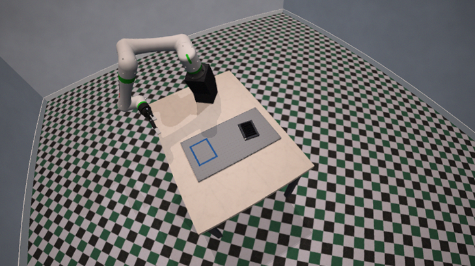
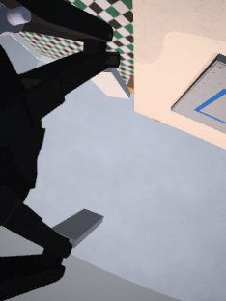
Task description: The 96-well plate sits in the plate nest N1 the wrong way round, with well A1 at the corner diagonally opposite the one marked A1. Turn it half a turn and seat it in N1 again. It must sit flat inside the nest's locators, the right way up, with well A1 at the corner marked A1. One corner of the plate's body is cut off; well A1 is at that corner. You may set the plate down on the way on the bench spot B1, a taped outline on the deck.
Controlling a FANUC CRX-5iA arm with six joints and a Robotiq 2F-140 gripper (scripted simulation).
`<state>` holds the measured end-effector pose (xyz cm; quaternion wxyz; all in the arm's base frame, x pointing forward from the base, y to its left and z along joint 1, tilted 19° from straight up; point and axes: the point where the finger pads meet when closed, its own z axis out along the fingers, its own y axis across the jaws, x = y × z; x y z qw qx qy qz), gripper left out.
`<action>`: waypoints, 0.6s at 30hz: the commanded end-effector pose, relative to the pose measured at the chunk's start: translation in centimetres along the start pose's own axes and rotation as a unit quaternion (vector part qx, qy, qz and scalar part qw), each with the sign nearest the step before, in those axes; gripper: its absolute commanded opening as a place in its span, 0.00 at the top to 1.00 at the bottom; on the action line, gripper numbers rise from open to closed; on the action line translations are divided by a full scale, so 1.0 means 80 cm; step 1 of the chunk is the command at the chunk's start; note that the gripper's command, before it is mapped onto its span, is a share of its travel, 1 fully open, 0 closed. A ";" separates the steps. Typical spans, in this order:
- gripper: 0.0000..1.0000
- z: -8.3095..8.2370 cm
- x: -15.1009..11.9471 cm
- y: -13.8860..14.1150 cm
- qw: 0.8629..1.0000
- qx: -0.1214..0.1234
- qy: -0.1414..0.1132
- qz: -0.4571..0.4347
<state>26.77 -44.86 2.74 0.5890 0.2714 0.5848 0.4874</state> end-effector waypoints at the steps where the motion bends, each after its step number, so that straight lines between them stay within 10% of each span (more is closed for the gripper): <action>1: 0.00 0.000 0.000 0.000 1.000 0.000 0.000 0.000; 18: 0.00 0.005 0.003 0.001 1.000 0.000 0.015 -0.008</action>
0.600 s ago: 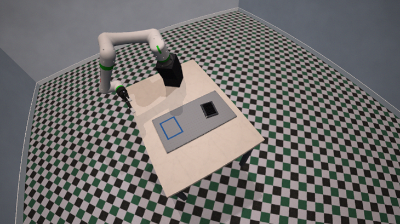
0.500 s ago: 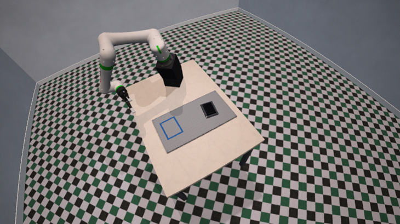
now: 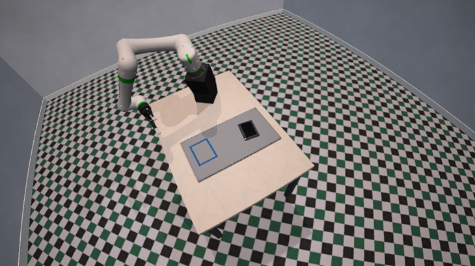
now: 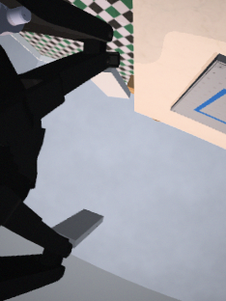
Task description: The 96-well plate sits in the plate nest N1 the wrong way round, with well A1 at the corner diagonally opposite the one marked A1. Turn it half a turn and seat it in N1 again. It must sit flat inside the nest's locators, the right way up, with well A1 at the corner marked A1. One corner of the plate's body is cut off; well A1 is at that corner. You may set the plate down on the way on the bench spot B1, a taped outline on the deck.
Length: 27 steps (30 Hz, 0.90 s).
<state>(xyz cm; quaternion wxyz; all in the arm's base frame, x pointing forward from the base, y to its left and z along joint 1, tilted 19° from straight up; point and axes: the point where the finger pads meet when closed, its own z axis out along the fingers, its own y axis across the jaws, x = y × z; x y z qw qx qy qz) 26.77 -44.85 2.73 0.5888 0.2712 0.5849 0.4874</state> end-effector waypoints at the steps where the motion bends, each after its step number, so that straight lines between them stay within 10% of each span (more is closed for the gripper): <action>1: 0.00 0.010 0.006 0.002 0.999 -0.001 0.029 -0.016; 27: 0.00 0.112 0.083 0.027 0.970 -0.021 0.211 -0.122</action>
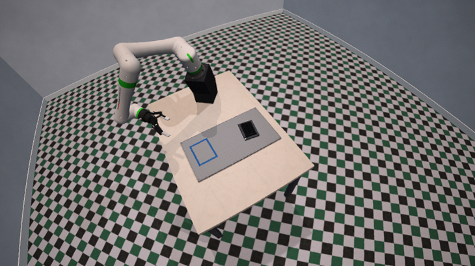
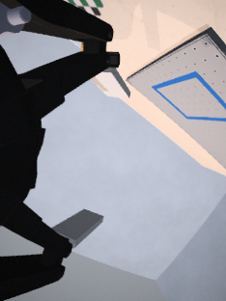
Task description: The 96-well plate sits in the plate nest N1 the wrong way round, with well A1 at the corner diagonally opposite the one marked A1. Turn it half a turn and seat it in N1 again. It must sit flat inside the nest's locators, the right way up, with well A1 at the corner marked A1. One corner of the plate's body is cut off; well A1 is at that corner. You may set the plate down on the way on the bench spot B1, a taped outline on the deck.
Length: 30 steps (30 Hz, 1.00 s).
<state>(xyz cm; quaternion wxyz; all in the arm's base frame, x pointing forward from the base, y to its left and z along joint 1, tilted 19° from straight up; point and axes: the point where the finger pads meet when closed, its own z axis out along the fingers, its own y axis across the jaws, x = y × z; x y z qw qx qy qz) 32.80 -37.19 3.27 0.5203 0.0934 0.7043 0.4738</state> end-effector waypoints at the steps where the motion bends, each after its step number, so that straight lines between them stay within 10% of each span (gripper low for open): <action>1: 0.00 0.019 0.005 0.005 1.000 -0.001 0.019 -0.011; 18: 0.00 0.087 0.030 0.034 0.982 -0.037 0.151 -0.108; 30: 0.00 0.135 0.051 0.061 0.942 -0.081 0.258 -0.200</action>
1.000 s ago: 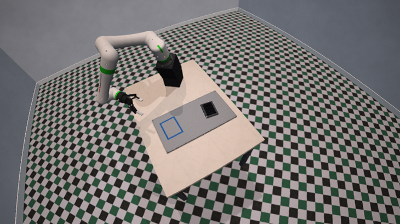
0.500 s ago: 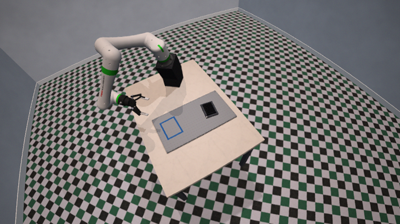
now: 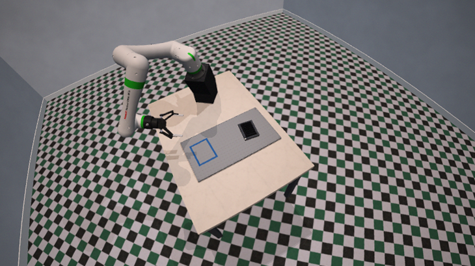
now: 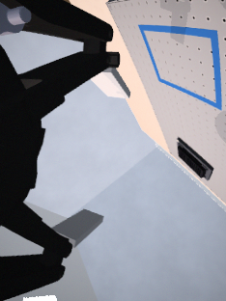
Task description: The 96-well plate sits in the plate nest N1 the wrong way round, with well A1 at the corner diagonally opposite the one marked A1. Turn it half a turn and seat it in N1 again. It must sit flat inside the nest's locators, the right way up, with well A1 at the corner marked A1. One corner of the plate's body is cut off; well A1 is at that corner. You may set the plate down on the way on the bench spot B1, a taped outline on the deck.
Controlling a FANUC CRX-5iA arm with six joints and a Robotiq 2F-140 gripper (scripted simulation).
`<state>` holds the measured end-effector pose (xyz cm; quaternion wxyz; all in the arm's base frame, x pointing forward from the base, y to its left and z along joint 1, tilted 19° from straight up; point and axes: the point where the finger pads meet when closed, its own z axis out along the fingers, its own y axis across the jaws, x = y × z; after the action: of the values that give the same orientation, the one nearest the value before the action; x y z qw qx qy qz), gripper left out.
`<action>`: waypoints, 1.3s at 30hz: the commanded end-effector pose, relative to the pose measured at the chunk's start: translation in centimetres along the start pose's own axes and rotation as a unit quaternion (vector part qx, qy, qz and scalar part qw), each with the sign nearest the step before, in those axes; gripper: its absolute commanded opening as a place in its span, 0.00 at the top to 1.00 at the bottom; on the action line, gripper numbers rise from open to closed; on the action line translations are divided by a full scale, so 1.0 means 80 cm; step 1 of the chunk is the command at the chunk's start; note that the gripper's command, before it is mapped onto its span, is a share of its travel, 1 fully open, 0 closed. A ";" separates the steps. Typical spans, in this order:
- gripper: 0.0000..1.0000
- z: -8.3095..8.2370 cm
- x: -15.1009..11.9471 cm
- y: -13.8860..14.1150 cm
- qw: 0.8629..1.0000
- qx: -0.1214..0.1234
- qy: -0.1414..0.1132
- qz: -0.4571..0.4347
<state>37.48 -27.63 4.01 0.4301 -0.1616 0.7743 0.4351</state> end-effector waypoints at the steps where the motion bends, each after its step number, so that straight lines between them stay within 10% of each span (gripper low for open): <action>1: 0.00 0.027 -0.006 0.011 0.997 -0.021 0.054 -0.050; 11: 0.00 0.057 -0.013 0.027 0.984 -0.054 0.122 -0.120; 27: 0.00 0.111 -0.036 0.061 0.917 -0.135 0.251 -0.279; 39: 0.00 0.143 -0.062 0.085 0.823 -0.207 0.336 -0.409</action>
<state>41.68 -16.07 8.08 0.2613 -0.6317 0.6604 0.3108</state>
